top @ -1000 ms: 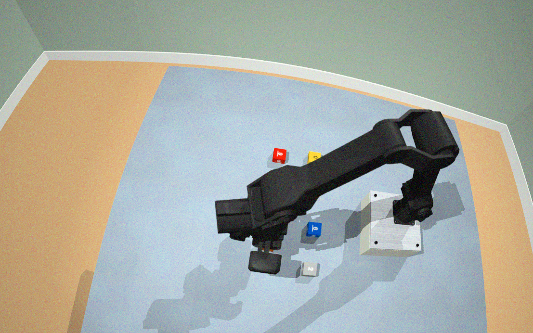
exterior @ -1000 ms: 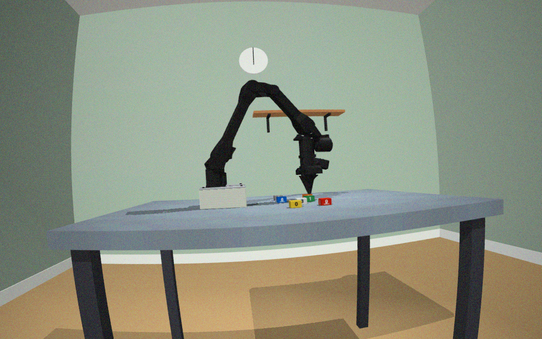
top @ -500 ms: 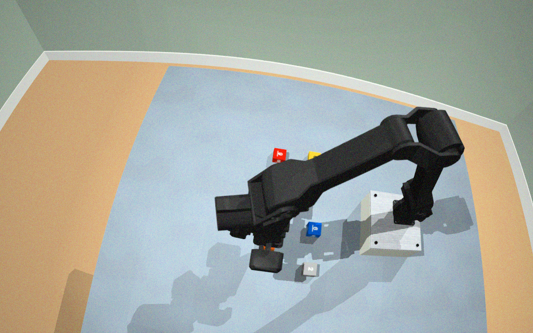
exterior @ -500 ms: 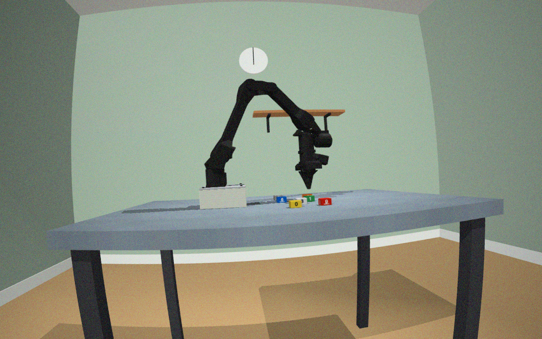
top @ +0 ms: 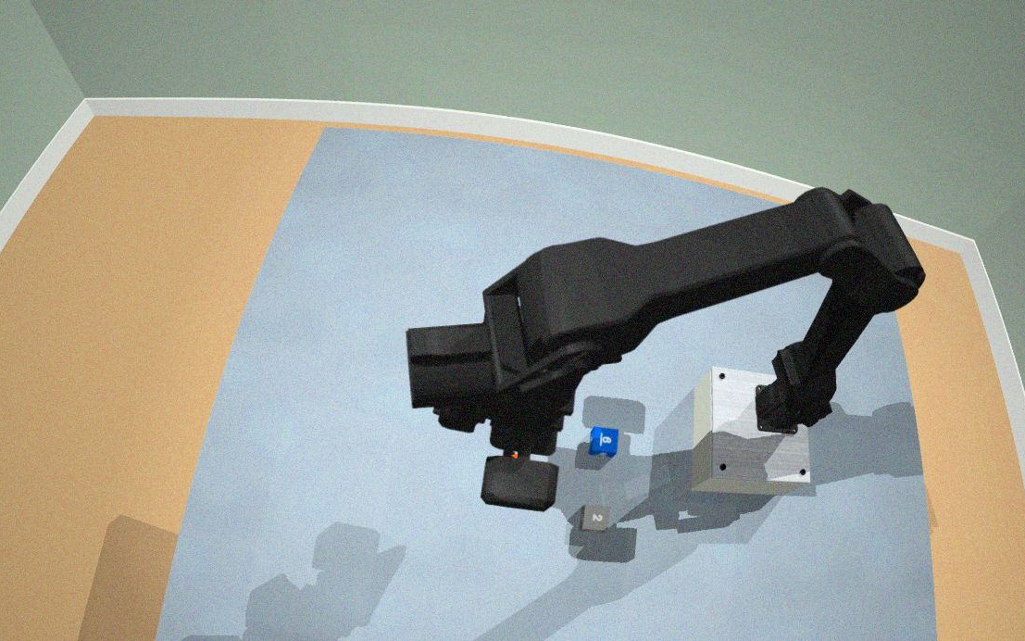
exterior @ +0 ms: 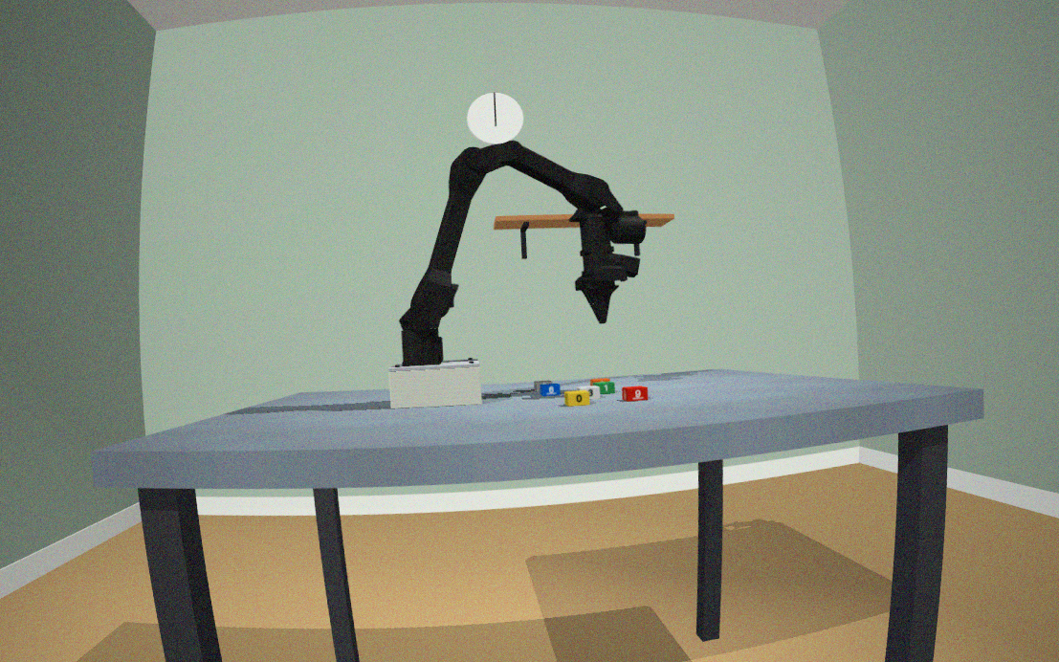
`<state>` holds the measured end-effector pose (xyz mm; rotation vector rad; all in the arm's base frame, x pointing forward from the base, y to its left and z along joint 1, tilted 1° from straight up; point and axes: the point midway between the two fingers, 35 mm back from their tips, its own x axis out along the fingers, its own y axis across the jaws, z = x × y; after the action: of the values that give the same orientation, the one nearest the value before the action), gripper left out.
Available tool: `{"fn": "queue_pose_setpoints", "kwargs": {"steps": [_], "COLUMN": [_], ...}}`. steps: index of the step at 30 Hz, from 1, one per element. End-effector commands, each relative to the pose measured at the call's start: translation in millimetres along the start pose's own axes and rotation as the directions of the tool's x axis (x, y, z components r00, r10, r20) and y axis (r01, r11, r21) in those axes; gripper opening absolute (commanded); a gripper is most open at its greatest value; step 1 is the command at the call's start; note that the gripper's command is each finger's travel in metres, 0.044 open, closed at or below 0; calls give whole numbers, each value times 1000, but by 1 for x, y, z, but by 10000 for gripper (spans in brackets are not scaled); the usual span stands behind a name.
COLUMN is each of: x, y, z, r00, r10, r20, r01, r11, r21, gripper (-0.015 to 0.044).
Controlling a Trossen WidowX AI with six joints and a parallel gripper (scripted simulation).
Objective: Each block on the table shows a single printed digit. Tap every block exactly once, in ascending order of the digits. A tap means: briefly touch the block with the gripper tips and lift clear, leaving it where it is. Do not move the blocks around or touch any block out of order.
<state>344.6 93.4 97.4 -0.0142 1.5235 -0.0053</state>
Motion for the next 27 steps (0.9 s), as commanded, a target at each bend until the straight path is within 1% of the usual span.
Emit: {"fn": "queue_pose_setpoints", "kwargs": {"steps": [1, 8, 16, 18, 24, 25, 27], "x": [0, -3, -4, -4, -2, 6, 37], "y": [-11, -118, -230, -242, -243, -244, -245], "z": [0, 13, -7, -11, -11, -11, -10], "r00": [1000, 1000, 999, 999, 999, 999, 999], "r10": [-4, -24, -27, -26, -26, -27, -27], "r20": [-18, -3, -19, -21, -21, -21, -21], "r01": [4, 24, 27, 27, 27, 27, 27], "r11": [1000, 998, 1000, 1000, 1000, 1000, 1000], "r21": [9, 51, 9, 4, 3, 3, 3], "gripper": [20, 20, 20, 20, 20, 20, 20]}}
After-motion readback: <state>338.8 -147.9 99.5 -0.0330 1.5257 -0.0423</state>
